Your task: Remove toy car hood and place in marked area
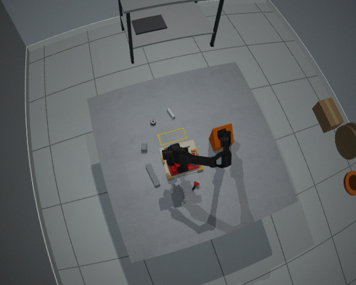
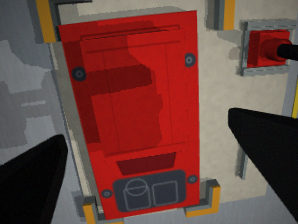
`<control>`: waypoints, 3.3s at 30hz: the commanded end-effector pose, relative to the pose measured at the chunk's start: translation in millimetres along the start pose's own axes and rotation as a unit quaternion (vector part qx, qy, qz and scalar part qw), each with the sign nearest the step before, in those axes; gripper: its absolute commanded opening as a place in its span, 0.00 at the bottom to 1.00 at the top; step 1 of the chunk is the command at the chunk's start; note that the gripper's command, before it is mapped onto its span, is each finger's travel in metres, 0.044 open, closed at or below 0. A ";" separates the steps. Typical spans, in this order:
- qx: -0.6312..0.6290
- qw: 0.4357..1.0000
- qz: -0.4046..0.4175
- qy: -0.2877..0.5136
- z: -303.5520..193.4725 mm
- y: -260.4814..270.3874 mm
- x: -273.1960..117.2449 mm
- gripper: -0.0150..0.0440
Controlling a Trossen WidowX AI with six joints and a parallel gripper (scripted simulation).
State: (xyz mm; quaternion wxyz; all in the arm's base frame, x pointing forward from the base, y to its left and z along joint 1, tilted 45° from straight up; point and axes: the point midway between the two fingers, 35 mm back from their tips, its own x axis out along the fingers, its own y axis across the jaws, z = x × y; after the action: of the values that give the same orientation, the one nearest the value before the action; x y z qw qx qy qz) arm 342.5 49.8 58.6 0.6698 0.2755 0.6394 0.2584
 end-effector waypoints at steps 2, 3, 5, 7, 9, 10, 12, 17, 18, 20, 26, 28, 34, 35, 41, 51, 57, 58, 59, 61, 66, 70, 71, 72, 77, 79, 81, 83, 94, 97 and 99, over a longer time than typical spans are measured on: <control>0.004 1.000 0.003 0.001 -0.5 -0.4 5.4 1.00; 0.004 1.000 0.003 0.001 -0.5 -0.4 6.2 1.00; 0.004 1.000 0.003 0.001 -0.5 -0.5 7.6 1.00; 0.004 1.000 0.003 0.001 -0.5 -0.5 9.1 1.00; 0.004 1.000 0.003 0.001 -0.5 -0.5 10.6 1.00; 0.004 1.000 0.003 0.001 -0.5 -0.5 11.3 1.00; 0.004 1.000 0.003 0.001 -0.5 -0.5 12.8 1.00; 0.004 1.000 0.003 0.001 -0.5 -0.5 16.4 1.00; 0.004 1.000 0.003 0.001 -0.5 -0.5 17.2 1.00; 0.004 1.000 0.003 0.001 -0.6 -0.5 18.6 1.00; 0.004 1.000 0.003 0.001 -0.6 -0.5 23.0 1.00; 0.004 1.000 0.003 0.001 -0.7 -0.4 24.4 1.00; 0.004 1.000 0.003 0.001 -0.8 -0.3 28.8 1.00; 0.004 1.000 0.003 0.001 -0.8 -0.3 29.5 1.00; 0.004 1.000 0.003 0.001 -1.0 -0.1 33.8 1.00; 0.004 1.000 0.004 0.001 -1.2 0.4 41.0 1.00; 0.004 1.000 0.004 0.001 -1.4 0.7 45.1 1.00; 0.004 1.000 0.004 0.001 -1.4 0.7 45.5 1.00; 0.004 1.000 0.004 0.001 -1.4 0.7 45.6 1.00; 0.004 1.000 0.004 0.001 -1.4 0.7 46.0 1.00; 0.004 1.000 0.004 0.001 -1.4 0.7 48.1 1.00; 0.004 1.000 0.004 0.001 -1.3 0.7 50.1 1.00; 0.004 1.000 0.004 0.001 -1.3 0.8 50.6 1.00; 0.004 1.000 0.004 0.001 -1.3 0.8 51.1 1.00; 0.004 1.000 0.004 0.001 -1.3 0.8 53.6 1.00; 0.004 1.000 0.004 0.001 -1.3 0.8 54.6 1.00; 0.004 1.000 0.004 0.001 -1.3 0.8 55.6 1.00; 0.004 1.000 0.004 0.001 -1.3 0.8 56.5 1.00; 0.004 1.000 0.005 0.001 -1.5 1.0 62.0 1.00; 0.004 1.000 0.005 0.001 -1.5 1.0 63.4 1.00; 0.004 1.000 0.005 0.001 -1.5 1.0 64.4 1.00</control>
State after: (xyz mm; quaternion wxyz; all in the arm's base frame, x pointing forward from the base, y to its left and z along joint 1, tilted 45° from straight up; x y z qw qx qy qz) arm 344.5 93.8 15.4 0.6690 0.2771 0.6390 0.2595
